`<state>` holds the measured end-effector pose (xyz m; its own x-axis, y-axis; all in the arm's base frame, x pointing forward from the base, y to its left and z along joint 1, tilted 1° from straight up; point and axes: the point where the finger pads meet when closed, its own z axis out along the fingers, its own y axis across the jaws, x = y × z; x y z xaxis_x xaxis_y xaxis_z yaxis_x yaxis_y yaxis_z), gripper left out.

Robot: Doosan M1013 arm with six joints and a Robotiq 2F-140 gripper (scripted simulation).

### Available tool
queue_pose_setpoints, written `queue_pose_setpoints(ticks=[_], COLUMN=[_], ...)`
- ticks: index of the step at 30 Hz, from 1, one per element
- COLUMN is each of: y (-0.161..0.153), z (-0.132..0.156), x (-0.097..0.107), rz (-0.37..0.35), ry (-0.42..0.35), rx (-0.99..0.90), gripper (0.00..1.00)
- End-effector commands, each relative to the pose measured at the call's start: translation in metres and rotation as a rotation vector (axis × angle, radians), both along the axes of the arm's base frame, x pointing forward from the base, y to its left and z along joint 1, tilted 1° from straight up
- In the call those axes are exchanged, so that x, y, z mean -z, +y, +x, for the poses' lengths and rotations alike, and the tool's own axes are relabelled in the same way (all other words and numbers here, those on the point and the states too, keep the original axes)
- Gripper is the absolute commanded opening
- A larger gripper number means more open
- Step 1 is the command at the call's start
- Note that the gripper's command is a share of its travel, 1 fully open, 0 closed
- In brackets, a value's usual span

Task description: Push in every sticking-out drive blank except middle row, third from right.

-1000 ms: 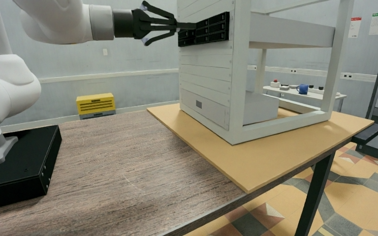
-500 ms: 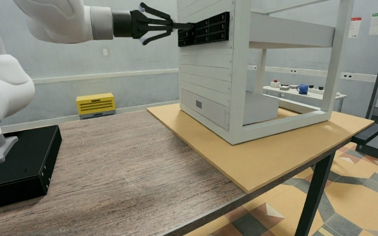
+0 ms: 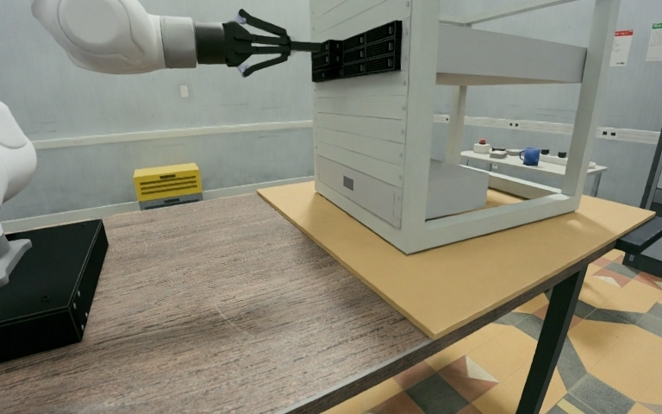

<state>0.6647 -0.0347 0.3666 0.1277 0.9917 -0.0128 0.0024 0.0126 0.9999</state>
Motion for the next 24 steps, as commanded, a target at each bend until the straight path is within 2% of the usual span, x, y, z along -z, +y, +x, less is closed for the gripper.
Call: queue_pose_setpoints(ticks=[1,14,24], y=[0.014,0.08,0.101], z=[0.003,0.012,0.015], x=[-0.003,-0.01,-0.013], rz=[-0.002,-0.002,-0.002], ry=[-0.002,-0.002,-0.002], rx=[0.009,0.009,0.009], gripper=[0.1,0.1,0.1])
